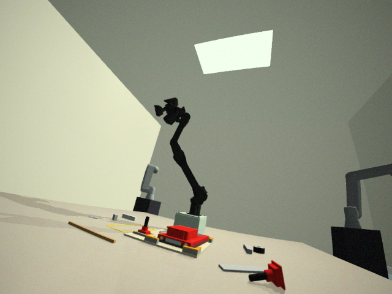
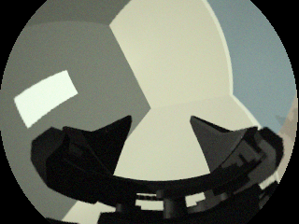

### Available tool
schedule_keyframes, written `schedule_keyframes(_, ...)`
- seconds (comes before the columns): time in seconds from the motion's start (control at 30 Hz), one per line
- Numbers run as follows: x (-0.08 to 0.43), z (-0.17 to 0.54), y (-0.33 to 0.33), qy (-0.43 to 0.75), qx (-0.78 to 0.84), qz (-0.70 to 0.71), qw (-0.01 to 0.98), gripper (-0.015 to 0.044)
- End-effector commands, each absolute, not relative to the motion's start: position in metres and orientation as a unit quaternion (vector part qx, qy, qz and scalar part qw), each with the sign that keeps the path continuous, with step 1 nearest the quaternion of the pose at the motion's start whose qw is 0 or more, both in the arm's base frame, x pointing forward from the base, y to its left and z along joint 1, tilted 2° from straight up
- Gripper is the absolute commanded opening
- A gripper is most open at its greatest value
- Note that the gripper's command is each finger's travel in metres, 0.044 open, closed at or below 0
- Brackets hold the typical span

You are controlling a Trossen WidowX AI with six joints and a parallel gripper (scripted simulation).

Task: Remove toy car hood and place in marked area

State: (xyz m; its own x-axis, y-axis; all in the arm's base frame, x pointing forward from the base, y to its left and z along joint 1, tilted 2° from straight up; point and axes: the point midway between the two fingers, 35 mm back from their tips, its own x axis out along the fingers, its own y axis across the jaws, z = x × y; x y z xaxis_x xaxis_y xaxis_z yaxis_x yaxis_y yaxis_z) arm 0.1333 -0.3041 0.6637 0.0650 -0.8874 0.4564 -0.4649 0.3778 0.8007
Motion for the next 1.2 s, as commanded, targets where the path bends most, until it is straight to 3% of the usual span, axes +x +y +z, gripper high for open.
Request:
schedule_keyframes(0.0,0.132,0.665,-0.303,-0.653,0.518,-0.203,0.514,0.044)
schedule_keyframes(0.4,0.048,0.729,-0.214,-0.738,0.445,-0.035,0.505,0.044)
schedule_keyframes(0.77,-0.034,0.767,-0.084,-0.789,0.319,0.16,0.5,0.044)
schedule_keyframes(1.17,-0.058,0.765,0.052,-0.761,0.198,0.312,0.534,0.044)
